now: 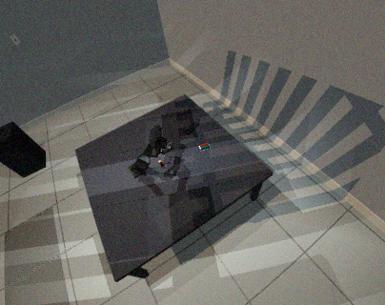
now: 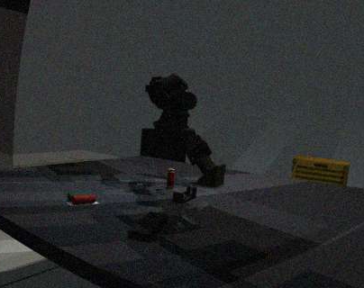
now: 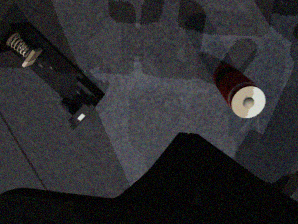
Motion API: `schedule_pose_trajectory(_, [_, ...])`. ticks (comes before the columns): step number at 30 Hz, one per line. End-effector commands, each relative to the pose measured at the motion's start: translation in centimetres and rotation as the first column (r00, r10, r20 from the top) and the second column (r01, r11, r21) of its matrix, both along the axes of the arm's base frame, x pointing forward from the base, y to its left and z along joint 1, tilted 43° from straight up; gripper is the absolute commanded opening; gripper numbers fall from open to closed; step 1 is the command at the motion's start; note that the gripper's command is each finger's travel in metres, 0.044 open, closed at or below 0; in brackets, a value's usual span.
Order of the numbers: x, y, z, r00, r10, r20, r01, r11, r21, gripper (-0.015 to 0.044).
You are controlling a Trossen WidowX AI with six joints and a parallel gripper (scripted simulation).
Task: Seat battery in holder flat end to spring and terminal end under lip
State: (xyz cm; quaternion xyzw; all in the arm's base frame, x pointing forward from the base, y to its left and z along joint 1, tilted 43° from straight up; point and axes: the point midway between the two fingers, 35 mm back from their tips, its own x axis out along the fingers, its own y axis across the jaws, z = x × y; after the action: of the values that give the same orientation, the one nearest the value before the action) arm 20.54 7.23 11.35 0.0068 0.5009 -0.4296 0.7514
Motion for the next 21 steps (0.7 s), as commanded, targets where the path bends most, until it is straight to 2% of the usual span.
schedule_pose_trajectory(1, [0.0, 0.0, 0.4, 1.000, -0.007, 0.010, 0.008, 1.000, -0.028, 0.0000])
schedule_pose_trajectory(13, [1.1, -5.0, -5.1, 1.000, -0.007, 0.012, 0.008, 1.000, -0.029, 0.0000])
schedule_pose_trajectory(21, [0.7, -5.8, -5.0, 1.000, -0.008, 0.012, 0.008, 1.000, -0.031, 0.0000])
